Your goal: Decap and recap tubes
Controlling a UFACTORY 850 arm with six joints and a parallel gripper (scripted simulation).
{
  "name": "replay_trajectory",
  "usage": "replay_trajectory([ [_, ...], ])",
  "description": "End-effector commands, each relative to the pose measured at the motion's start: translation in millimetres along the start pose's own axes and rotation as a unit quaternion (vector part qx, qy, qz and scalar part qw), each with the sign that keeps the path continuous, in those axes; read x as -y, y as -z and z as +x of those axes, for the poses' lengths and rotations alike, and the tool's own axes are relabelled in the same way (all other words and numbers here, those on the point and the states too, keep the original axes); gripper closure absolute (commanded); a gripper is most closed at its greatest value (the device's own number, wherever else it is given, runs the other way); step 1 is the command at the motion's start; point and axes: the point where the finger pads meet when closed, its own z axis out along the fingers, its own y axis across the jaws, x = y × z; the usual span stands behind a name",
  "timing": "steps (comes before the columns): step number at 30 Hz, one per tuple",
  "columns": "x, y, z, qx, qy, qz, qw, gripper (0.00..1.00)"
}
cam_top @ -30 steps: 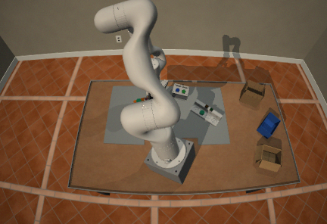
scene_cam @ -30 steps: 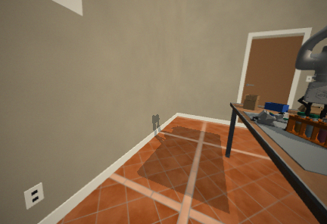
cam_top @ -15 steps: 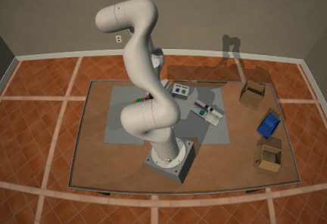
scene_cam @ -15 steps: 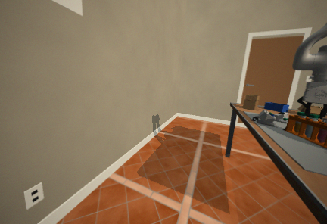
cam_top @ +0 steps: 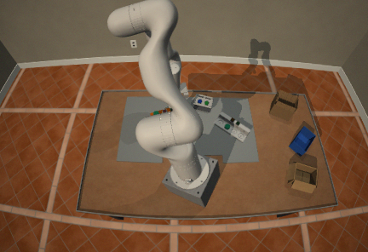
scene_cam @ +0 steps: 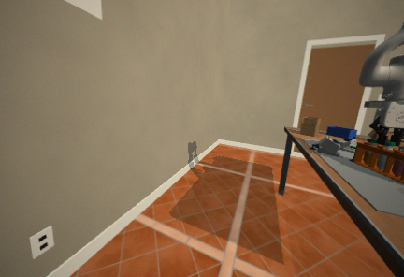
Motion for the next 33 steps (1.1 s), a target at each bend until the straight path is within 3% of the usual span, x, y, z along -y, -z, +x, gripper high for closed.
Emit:
replay_trajectory([
  [1,0.1,0.1,-0.2,-0.002,0.088,0.018,0.996,1.0],
  [8,0.1,0.2,-0.2,-0.005,0.26,0.017,0.965,1.0],
  [16,0.1,0.4,-0.2,-0.008,0.442,0.015,0.897,1.0],
  [26,0.1,0.4,-0.2,-0.008,0.456,0.016,0.89,1.0],
  [27,0.1,0.4,-0.2,-0.008,0.456,0.016,0.89,0.54],
  [33,0.1,0.4,-0.2,-0.008,0.456,0.016,0.89,0.54],
])
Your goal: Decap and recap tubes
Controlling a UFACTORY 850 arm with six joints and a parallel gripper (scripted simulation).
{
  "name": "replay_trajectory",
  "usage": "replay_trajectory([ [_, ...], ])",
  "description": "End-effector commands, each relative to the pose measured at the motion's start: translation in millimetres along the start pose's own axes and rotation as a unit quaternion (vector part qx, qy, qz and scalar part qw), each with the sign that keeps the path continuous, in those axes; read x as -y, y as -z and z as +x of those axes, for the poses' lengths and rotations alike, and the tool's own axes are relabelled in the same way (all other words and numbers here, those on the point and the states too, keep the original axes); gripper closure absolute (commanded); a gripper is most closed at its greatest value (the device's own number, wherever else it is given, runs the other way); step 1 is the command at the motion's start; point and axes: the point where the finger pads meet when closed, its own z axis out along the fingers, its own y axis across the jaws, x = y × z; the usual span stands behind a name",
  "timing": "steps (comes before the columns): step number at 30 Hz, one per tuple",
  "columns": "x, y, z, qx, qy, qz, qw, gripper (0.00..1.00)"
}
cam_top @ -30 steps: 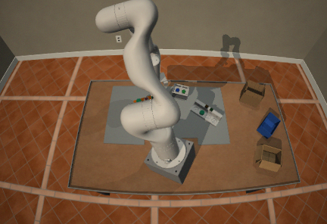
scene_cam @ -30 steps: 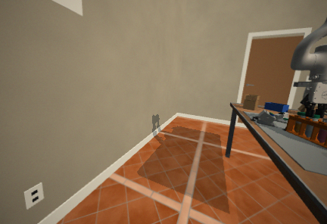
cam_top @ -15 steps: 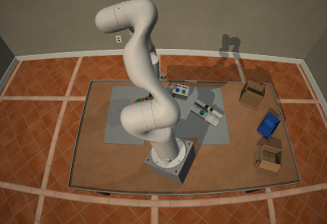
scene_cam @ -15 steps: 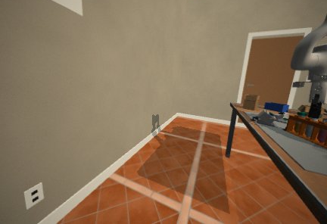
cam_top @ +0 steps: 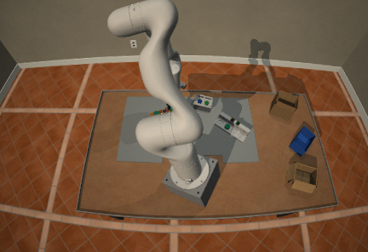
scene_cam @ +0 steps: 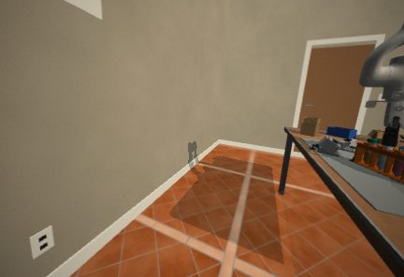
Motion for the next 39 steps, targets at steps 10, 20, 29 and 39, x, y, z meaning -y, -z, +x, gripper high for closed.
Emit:
replay_trajectory([
  [10,1.4,0.5,1.3,-0.015,-0.122,0.012,0.992,0.54],
  [20,1.4,0.5,1.3,-0.012,-0.325,0.015,0.946,0.54],
  [29,1.4,0.4,1.2,-0.009,-0.498,0.017,0.867,0.54],
  [39,1.4,0.5,1.3,-0.009,-0.498,0.017,0.867,1.0],
])
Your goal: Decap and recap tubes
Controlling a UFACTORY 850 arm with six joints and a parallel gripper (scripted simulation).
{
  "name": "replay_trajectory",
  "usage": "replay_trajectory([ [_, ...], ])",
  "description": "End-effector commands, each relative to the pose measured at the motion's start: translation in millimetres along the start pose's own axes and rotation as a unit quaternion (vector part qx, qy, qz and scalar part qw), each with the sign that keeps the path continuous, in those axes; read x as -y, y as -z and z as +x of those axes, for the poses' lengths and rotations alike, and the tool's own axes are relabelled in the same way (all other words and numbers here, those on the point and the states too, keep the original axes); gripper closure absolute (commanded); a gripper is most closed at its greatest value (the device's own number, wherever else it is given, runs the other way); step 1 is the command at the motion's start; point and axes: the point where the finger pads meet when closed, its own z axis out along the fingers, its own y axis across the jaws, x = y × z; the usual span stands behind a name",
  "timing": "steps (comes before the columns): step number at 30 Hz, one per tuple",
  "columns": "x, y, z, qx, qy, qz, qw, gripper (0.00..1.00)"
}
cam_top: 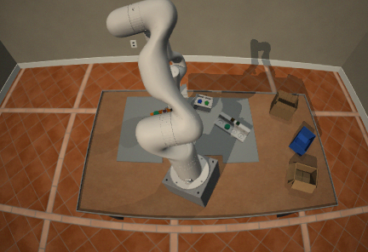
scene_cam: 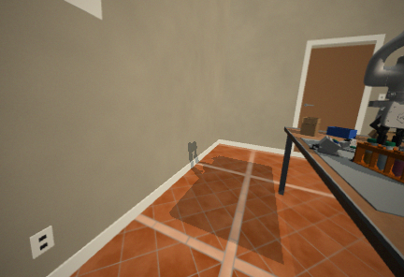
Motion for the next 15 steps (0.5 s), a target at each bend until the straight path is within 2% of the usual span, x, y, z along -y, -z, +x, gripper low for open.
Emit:
replay_trajectory([
  [1,0.8,0.4,-0.2,0.007,-0.004,-0.011,1.0,1.0],
  [14,0.8,0.4,-0.2,0.007,-0.004,-0.011,1.0,1.0],
  [15,0.9,0.5,-0.2,0.007,0.021,-0.011,1.0,1.0],
])
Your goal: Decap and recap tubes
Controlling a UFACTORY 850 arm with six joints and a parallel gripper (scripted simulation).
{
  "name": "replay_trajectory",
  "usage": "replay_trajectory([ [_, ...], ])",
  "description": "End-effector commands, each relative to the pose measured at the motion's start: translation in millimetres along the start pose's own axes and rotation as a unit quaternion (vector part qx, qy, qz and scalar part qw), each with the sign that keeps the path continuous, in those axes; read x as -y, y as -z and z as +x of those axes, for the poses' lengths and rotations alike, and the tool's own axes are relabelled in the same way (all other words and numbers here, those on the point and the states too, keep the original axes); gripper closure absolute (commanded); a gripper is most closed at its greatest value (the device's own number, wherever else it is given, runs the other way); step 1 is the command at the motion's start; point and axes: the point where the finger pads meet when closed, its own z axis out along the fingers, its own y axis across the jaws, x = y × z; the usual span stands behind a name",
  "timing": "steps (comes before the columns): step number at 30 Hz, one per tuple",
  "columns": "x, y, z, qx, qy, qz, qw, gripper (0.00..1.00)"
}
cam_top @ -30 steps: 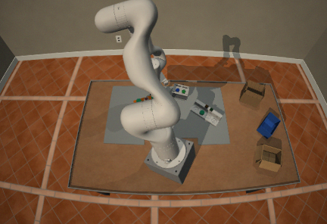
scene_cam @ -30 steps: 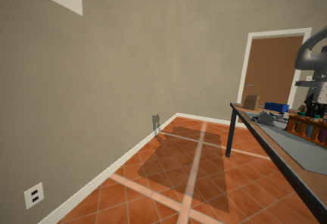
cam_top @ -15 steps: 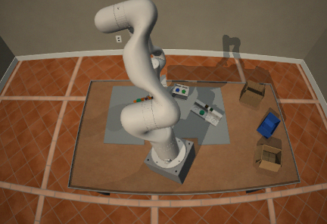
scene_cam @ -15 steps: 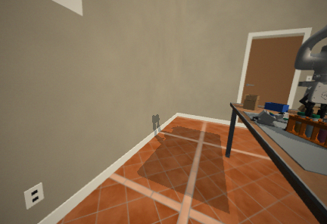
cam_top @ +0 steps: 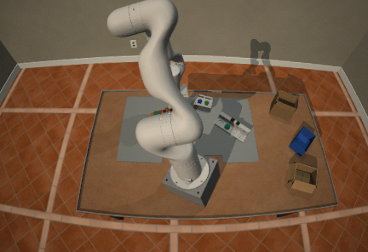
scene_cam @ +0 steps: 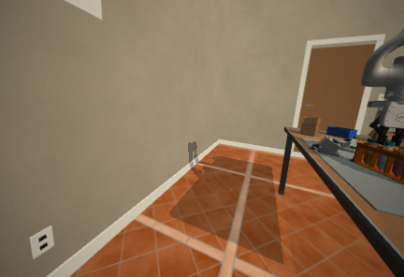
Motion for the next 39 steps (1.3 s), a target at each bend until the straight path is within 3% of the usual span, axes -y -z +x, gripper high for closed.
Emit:
replay_trajectory([
  [1,0.8,0.5,0.0,0.0,0.05,0.0,0.999,1.0],
  [9,0.8,0.4,0.0,0.0,0.247,0.0,0.969,1.0],
  [18,0.8,0.5,0.0,0.0,0.259,0.0,0.966,1.0],
  [19,0.8,0.5,0.0,0.0,0.259,0.0,0.966,0.54],
  [29,0.8,0.4,0.0,0.0,0.259,0.0,0.966,0.54],
  [31,0.7,1.3,0.0,0.0,0.177,0.0,0.984,0.54],
  [39,0.8,4.4,-0.1,0.0,0.13,0.0,0.991,0.54],
])
